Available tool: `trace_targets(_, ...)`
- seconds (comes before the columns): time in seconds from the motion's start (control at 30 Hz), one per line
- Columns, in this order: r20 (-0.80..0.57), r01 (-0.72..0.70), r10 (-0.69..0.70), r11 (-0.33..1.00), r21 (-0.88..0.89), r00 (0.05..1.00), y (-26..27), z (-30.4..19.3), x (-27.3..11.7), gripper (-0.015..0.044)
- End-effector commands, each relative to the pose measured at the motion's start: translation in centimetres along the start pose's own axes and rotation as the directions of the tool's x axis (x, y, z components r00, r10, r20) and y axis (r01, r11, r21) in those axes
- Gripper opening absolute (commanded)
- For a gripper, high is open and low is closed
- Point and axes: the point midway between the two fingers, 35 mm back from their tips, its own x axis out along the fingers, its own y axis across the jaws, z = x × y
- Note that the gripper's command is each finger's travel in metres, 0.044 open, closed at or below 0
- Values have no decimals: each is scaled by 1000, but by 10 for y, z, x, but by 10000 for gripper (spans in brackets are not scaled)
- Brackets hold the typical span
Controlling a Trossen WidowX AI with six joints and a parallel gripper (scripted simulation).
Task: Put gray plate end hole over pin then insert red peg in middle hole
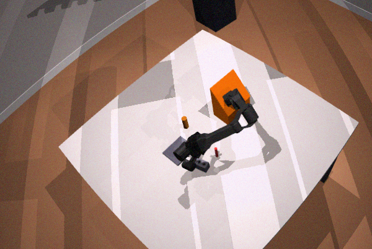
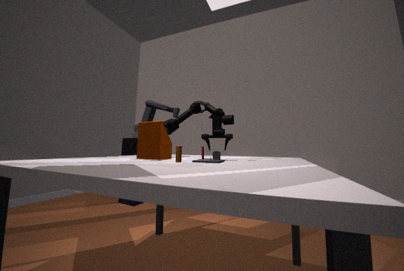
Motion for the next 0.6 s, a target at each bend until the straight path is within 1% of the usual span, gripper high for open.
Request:
trace_targets(0.0,-4,9,-9,1000,8,1000,-3,0,10,440)
trace_targets(0.57,-6,8,-8,1000,8,1000,-3,0,37,440)
